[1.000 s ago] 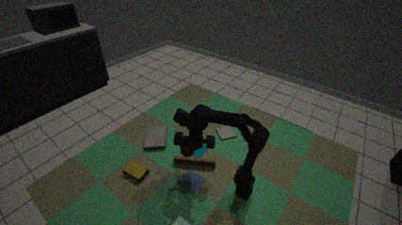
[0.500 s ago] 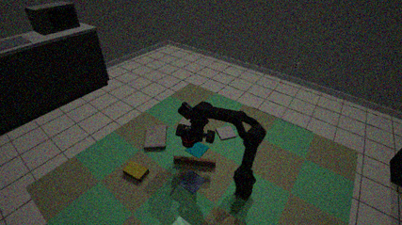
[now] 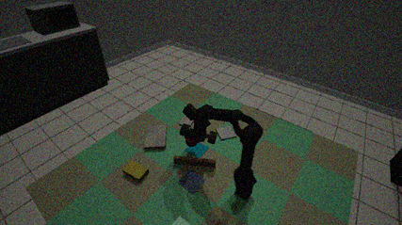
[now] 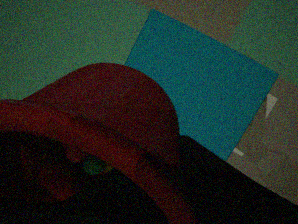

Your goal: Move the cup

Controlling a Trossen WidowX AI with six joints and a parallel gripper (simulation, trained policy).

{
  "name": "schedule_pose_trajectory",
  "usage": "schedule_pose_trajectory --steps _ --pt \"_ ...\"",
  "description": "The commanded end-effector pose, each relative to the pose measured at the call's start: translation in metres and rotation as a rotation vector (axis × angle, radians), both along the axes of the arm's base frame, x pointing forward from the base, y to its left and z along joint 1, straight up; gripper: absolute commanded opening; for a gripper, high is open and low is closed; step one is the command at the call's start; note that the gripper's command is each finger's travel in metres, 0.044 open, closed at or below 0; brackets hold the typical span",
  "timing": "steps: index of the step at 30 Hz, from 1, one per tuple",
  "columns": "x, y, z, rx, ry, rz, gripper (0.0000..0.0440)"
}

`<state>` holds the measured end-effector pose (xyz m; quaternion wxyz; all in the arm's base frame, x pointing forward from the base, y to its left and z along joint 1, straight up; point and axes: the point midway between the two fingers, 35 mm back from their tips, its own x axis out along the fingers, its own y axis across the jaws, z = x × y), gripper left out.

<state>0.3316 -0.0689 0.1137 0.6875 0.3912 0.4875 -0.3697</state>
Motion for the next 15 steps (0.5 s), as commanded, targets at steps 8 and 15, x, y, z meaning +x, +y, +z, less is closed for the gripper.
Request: schedule_pose_trajectory --steps 8,15 --pt "-0.007 -0.011 -0.028 -0.002 0.024 -0.029 0.0011" --pt "-0.009 -0.019 -0.038 0.001 0.013 -0.052 0.0101"
